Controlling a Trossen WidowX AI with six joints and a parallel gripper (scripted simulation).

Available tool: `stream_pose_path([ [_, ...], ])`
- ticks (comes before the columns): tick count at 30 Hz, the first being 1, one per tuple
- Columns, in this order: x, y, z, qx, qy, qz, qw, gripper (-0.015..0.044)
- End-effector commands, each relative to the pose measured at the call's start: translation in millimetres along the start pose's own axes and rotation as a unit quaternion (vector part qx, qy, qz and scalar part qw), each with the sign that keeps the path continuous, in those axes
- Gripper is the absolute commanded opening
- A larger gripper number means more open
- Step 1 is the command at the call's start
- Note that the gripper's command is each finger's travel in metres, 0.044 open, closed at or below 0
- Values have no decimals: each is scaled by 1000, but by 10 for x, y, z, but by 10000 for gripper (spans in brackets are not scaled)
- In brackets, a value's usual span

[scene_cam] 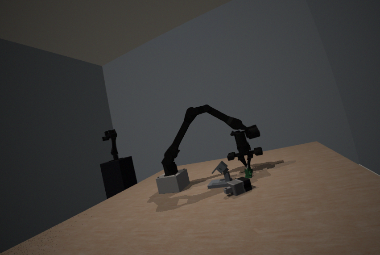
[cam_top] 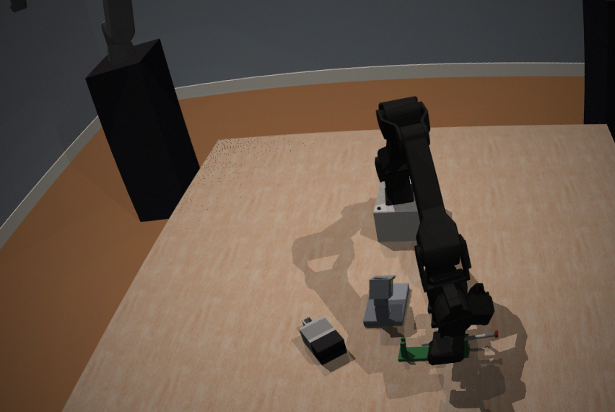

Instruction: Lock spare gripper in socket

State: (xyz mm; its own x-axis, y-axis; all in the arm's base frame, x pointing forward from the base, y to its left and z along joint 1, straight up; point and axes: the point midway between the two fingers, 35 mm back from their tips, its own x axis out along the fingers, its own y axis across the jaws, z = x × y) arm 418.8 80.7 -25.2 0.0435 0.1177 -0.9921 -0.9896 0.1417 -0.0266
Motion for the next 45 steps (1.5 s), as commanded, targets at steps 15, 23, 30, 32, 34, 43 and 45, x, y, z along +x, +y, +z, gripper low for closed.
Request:
stream_pose_path([
  [15, -144, 11, 13, 0, 1, 3, 1000, 0],
  [23, -256, 30, 21, 1, 2, 6, 1000, 0],
  [30, -244, 40, 15, 1, 3, 8, 1000, 0],
  [32, -244, 40, 15, 1, 3, 8, 1000, 0],
  [34, -244, 40, 15, 1, 3, 8, 1000, 0],
  [43, -336, 8, -209, -1, 4, 8, 1000, 0],
  [45, -361, 2, -269, -1, 4, 8, 1000, 0],
])
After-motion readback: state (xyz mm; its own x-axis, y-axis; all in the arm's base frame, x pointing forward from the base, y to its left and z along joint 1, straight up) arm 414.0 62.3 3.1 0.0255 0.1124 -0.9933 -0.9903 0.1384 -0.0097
